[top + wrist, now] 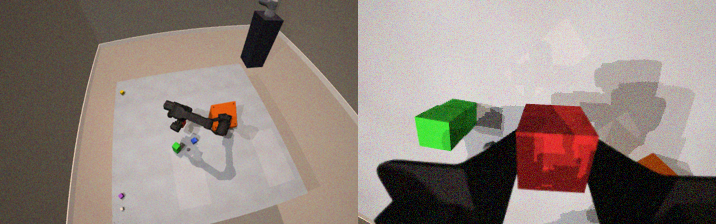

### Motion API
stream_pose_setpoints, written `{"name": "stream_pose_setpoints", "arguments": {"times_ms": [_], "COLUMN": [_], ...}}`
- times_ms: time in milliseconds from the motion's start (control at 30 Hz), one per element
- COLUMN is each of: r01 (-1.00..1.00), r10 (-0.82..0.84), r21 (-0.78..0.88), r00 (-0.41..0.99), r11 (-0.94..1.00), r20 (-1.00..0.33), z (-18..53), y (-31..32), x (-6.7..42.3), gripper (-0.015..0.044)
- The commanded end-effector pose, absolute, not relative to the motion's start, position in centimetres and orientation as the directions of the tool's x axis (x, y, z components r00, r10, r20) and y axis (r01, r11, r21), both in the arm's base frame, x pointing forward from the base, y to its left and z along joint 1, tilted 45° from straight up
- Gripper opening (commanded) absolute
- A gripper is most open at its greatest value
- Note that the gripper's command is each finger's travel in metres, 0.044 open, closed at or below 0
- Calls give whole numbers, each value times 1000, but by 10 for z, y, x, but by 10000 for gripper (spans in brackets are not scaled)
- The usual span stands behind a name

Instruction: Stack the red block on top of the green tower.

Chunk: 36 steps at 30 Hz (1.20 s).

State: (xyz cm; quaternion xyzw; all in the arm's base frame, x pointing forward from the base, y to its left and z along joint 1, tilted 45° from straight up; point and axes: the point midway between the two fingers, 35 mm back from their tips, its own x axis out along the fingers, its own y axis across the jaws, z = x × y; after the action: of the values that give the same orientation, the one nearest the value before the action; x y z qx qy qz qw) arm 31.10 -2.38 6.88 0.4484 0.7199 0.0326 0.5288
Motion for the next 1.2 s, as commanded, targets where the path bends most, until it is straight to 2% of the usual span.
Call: {"name": "stream_pose_setpoints", "arguments": {"times_ms": [0,567,1167], "r01": [614,617,617], "r10": [681,708,710], "r21": [525,543,544], "r00": [-28,-34,-34], "r11": [589,570,569], "r20": [-732,-705,-703], "z": [84,157,134], "y": [-12,72,98], "x": [327,365,363], "gripper": [0,0,0]}}
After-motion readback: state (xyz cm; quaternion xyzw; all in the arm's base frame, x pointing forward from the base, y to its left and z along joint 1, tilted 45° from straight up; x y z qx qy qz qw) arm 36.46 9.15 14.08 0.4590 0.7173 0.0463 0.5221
